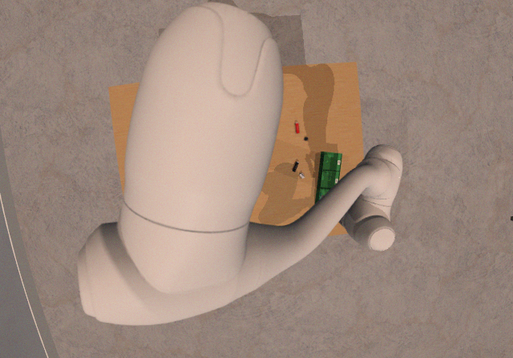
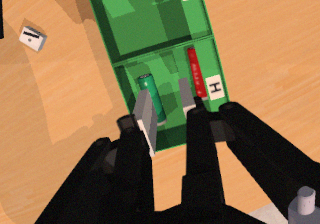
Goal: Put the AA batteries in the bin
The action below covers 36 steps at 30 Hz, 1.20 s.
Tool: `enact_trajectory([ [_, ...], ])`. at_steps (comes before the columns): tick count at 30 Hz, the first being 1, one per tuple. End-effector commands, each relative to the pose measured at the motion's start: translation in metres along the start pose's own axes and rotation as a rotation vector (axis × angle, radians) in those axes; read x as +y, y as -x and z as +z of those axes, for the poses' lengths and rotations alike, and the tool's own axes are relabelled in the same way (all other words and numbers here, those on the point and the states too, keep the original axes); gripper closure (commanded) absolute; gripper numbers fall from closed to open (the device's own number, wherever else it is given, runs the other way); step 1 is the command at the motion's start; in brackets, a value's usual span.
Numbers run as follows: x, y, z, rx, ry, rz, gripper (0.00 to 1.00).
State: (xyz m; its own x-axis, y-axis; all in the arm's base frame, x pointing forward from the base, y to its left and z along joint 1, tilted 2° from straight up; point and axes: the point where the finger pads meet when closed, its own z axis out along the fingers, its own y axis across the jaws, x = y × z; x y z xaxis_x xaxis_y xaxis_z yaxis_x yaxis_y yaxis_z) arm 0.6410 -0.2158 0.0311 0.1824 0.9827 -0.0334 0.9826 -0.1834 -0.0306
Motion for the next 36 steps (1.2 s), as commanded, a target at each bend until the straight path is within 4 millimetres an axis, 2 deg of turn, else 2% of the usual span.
enact_trajectory([
  [1, -0.001, 0.001, 0.002, 0.003, -0.001, 0.001, 0.83],
  [13, -0.001, 0.001, -0.001, 0.003, -0.001, 0.001, 0.83],
  [36, -0.001, 0.001, -0.028, 0.003, -0.001, 0.001, 0.83],
])
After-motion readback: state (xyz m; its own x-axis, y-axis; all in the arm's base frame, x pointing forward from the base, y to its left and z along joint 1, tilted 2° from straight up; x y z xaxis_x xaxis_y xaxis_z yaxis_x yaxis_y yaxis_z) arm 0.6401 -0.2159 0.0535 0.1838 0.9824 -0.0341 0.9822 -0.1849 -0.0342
